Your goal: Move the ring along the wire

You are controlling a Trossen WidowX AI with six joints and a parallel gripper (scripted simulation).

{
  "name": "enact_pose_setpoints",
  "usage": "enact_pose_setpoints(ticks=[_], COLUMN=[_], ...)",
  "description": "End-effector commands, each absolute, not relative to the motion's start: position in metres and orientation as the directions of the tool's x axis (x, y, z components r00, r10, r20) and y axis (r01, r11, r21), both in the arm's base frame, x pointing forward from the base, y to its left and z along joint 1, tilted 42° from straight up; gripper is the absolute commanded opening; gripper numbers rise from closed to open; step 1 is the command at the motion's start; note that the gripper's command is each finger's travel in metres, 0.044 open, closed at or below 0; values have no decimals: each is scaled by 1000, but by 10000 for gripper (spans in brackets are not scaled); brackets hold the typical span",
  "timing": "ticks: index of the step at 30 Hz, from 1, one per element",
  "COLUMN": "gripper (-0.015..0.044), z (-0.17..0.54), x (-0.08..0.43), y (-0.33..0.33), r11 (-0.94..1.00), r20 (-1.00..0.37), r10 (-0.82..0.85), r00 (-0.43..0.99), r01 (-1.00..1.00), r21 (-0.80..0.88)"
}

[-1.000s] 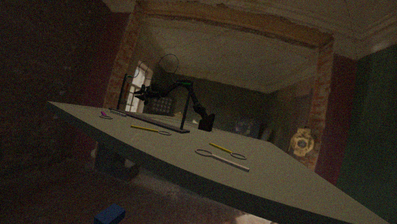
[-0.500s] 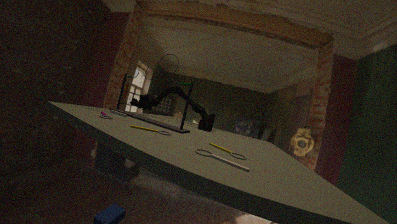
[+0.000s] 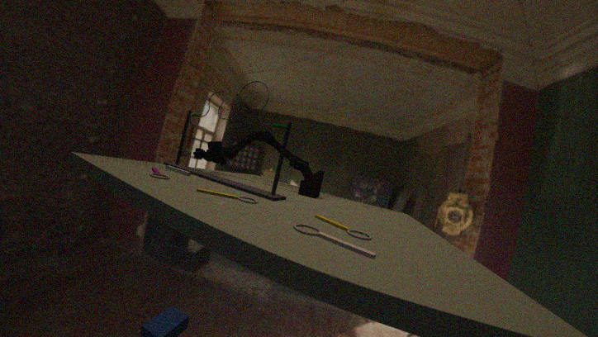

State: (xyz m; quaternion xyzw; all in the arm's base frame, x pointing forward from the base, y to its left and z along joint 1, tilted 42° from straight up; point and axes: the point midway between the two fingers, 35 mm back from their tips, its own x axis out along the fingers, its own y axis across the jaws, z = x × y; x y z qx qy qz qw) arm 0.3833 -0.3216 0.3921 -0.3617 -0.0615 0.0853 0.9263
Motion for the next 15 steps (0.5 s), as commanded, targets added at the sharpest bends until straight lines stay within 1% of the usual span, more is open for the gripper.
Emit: enact_pose_setpoints(ticks=[1,15], gripper=[160,160], z=[418,421], x=[400,414], y=[-293,-290], r11=[705,706], r20=[63,65], r10=[220,220], r00=[974,973], r01=[-114,-113], r21=[-700,-700])
